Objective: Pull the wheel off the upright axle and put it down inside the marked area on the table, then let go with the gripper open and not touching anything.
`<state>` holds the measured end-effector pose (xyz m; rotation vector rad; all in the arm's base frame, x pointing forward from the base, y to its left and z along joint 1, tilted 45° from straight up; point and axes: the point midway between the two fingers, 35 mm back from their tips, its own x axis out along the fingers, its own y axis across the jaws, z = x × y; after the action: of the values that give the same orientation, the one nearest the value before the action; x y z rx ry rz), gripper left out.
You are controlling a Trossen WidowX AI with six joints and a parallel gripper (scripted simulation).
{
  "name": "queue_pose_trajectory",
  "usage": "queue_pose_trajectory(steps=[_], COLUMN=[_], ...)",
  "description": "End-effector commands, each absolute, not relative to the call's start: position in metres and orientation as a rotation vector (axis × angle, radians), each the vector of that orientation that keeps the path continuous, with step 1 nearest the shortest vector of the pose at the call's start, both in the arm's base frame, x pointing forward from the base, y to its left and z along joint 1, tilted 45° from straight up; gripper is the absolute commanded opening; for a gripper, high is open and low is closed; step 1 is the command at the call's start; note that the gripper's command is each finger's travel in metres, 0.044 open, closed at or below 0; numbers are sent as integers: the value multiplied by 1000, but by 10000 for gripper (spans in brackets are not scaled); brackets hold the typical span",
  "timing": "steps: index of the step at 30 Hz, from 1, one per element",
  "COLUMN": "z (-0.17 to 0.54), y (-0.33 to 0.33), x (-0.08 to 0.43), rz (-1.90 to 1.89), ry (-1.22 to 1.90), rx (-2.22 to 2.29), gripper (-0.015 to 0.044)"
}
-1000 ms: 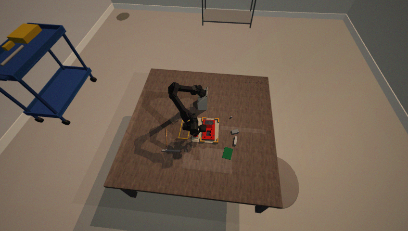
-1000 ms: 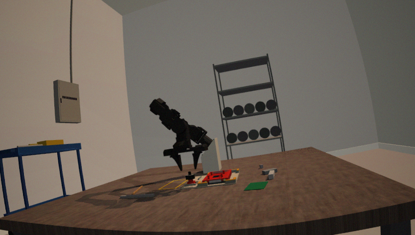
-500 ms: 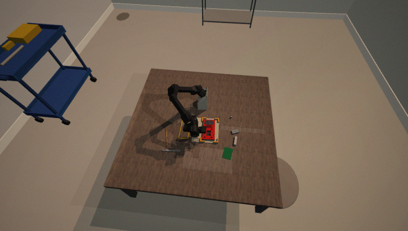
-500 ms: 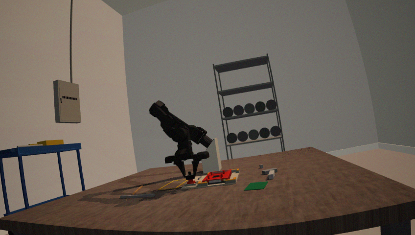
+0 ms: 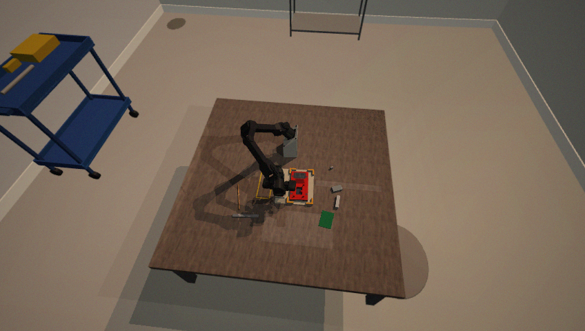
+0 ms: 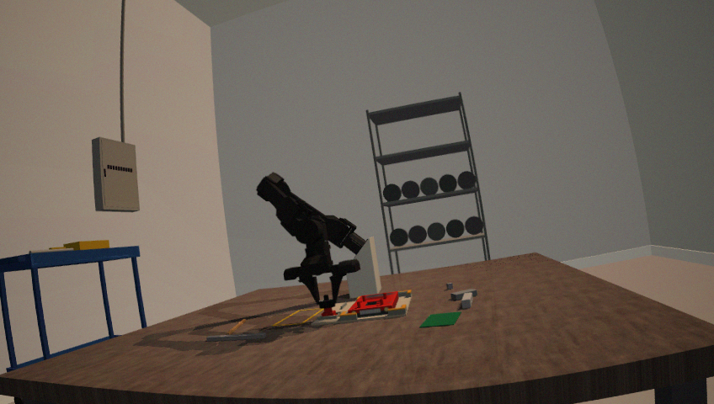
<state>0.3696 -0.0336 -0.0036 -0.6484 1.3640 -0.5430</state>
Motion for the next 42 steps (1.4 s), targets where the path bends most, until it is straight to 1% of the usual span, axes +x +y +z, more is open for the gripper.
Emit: queue_pose_trajectory(steps=[1, 42], z=[-2, 7], y=[-33, -23], x=[370, 369], rz=[-546, -544], ry=[1361, 1363], rx=[-644, -647], gripper=[0, 0])
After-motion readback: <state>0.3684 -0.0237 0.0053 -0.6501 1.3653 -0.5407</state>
